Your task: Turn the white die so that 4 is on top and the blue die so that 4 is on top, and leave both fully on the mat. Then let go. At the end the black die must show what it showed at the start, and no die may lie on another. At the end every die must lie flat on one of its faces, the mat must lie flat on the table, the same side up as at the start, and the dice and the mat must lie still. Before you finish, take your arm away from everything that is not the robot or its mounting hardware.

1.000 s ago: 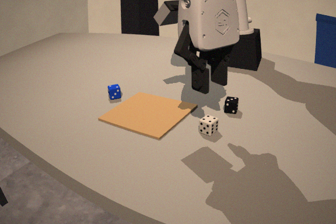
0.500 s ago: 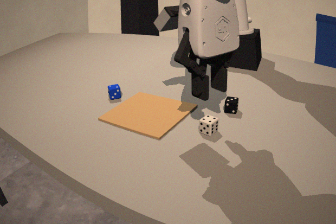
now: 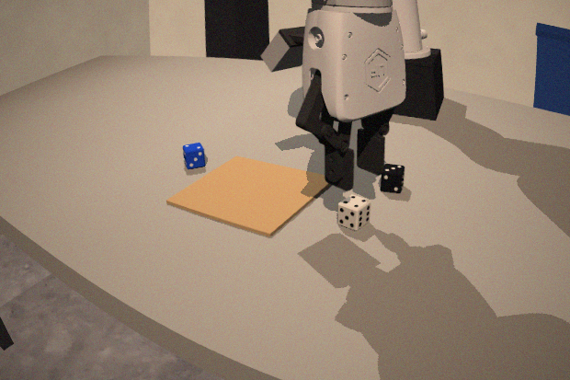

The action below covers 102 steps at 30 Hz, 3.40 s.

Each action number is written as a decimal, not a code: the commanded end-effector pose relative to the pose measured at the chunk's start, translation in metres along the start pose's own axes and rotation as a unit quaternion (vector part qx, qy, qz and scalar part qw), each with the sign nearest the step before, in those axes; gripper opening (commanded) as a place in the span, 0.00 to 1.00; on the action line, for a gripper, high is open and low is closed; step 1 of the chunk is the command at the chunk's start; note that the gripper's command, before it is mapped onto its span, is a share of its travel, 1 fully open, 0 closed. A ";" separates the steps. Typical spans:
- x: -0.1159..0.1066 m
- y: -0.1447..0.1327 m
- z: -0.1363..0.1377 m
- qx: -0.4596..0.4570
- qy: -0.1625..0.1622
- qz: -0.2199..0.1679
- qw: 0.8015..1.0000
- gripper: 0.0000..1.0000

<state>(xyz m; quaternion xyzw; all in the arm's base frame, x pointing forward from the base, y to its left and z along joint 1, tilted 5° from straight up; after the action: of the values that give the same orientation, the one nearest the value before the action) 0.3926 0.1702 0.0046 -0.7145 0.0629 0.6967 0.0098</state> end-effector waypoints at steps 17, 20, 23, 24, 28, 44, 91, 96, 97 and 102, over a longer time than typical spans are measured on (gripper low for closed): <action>0.017 0.000 -0.001 0.000 0.001 -0.001 1.000 0.42; 0.018 0.000 -0.001 0.000 0.001 -0.001 1.000 0.42; 0.018 0.000 -0.001 0.000 0.001 -0.001 1.000 0.42; 0.018 0.000 -0.001 0.000 0.001 -0.001 1.000 0.42; 0.018 0.000 -0.001 0.000 0.001 -0.001 1.000 0.42; 0.018 0.000 -0.001 0.000 0.001 -0.001 1.000 0.42; 0.018 -0.001 -0.003 0.000 0.001 -0.001 1.000 0.42; 0.018 -0.001 -0.003 0.000 0.001 -0.001 1.000 0.42; 0.018 -0.001 -0.003 0.000 0.001 -0.001 1.000 0.42; 0.018 -0.001 -0.003 0.000 0.001 -0.001 1.000 0.42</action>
<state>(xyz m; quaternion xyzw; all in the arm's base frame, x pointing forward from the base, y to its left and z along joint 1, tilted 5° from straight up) 0.3945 0.1691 -0.0150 -0.7143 0.0630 0.6969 0.0097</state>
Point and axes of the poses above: the point where the finger pads meet when closed, its own x axis out along the fingers, its own z axis across the jaws, y = z × x, the point moved 3 cm from there along -x, back along the fingers, and after that the axes turned 2 degrees about -x, right-handed, at the moved point
